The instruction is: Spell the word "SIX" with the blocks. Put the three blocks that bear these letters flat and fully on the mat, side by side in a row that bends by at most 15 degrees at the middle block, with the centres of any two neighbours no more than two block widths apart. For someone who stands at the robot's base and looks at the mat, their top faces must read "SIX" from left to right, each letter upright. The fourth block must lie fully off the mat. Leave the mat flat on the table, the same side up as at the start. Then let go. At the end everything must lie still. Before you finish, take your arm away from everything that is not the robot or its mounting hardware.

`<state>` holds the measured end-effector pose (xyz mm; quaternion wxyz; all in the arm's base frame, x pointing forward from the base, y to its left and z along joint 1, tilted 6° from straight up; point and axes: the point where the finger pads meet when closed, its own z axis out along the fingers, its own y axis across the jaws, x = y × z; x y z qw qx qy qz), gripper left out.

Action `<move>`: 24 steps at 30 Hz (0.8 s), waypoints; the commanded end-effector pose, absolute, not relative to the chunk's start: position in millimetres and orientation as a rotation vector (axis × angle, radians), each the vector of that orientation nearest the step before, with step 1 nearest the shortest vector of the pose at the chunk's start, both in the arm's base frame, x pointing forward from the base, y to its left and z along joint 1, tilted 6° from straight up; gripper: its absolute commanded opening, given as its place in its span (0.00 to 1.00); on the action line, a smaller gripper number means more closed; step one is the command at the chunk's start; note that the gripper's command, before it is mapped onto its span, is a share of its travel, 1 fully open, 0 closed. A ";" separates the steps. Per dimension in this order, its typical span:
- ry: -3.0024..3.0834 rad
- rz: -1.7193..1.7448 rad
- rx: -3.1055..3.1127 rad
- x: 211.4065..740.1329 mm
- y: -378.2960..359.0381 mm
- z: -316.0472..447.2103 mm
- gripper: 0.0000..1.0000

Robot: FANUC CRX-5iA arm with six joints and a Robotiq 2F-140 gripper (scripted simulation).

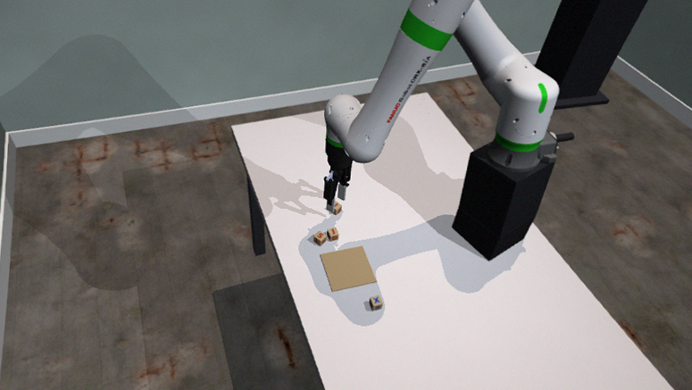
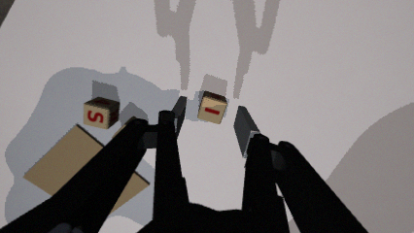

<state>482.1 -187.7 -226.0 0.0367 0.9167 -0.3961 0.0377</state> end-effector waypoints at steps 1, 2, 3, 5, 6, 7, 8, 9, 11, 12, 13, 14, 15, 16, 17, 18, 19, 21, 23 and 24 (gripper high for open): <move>-1.216 0.116 2.814 482.5 -188.4 -231.9 0.40; -1.216 0.116 2.814 482.5 -188.4 -231.9 0.40; -1.216 0.116 2.814 482.5 -188.4 -231.9 0.40; -1.216 0.116 2.814 482.7 -188.8 -236.3 0.40; -1.216 0.116 2.814 482.8 -189.0 -238.6 0.40; -1.216 0.116 2.814 482.9 -189.3 -241.0 0.40; -1.216 0.116 2.814 483.0 -189.5 -243.2 0.40; -1.216 0.116 2.814 483.1 -189.7 -245.4 0.40; -1.216 0.116 2.814 483.2 -190.1 -249.4 0.40; -1.216 0.116 2.814 483.3 -190.3 -251.1 0.40; -1.216 0.116 2.814 483.3 -190.4 -252.6 0.40; -1.216 0.116 2.814 483.4 -190.5 -253.9 0.40; -1.216 0.116 2.814 483.4 -190.6 -255.0 0.40; -1.216 0.116 2.814 483.5 -190.7 -255.8 0.40; -1.216 0.116 2.814 483.5 -190.8 -256.4 0.40; -1.216 0.116 2.814 483.5 -190.8 -256.8 0.40; -1.216 0.116 2.814 483.5 -190.8 -256.8 0.40; -1.216 0.116 2.814 483.5 -190.8 -257.1 0.40; -1.216 0.116 2.814 483.5 -190.8 -257.2 0.40; -1.216 0.116 2.814 483.5 -190.8 -257.2 0.40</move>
